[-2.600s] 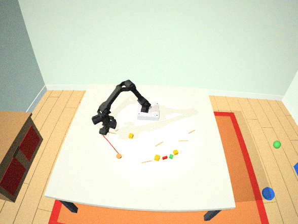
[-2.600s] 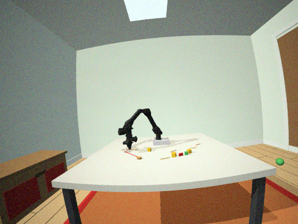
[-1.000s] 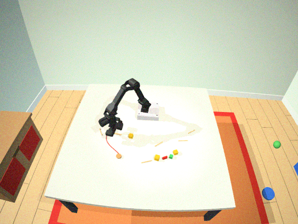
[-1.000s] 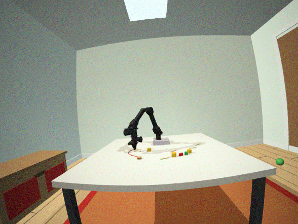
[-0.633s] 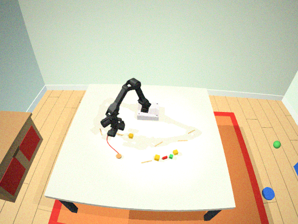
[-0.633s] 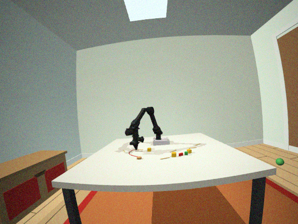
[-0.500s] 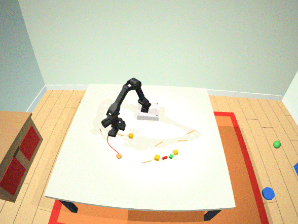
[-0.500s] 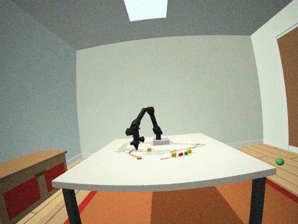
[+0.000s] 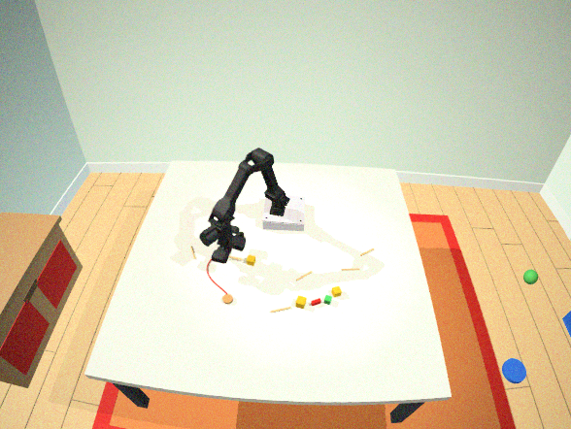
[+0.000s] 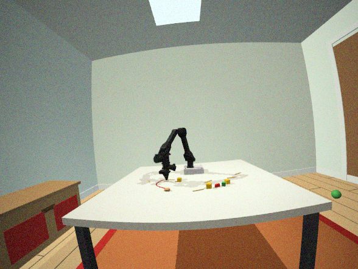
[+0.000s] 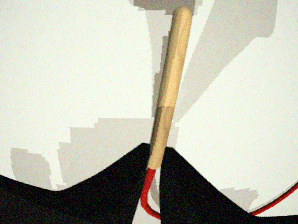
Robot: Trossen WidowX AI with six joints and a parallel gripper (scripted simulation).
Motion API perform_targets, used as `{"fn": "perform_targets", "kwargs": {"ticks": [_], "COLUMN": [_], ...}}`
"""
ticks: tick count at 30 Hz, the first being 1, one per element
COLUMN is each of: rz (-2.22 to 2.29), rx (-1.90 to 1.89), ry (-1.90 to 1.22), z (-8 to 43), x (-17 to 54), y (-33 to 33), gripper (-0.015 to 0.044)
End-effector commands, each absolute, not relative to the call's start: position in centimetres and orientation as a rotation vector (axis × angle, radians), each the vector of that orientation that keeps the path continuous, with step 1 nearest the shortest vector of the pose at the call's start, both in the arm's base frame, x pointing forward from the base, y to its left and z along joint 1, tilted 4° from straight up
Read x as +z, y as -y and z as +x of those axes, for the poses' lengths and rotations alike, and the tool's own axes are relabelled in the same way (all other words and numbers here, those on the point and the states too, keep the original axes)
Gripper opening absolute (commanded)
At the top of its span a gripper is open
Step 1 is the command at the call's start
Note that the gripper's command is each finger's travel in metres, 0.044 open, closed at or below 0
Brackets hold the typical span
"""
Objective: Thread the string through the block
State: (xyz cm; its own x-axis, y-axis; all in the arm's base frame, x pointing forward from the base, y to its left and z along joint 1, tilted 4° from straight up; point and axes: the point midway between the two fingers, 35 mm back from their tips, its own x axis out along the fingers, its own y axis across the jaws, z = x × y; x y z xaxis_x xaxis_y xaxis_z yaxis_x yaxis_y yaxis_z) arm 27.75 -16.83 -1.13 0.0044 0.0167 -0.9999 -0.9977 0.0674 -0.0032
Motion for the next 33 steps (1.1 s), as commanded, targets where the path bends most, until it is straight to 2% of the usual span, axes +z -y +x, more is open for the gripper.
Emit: {"fn": "perform_targets", "kwargs": {"ticks": [1, 33], "rz": [-1.148, -1.149], "rx": [1.162, 1.162], "ry": [-1.222, -1.223], "z": [27.6, 27.6], "x": [-1.1, -0.9], "y": [16.2, 12.7], "gripper": [0.0, 0.0]}}
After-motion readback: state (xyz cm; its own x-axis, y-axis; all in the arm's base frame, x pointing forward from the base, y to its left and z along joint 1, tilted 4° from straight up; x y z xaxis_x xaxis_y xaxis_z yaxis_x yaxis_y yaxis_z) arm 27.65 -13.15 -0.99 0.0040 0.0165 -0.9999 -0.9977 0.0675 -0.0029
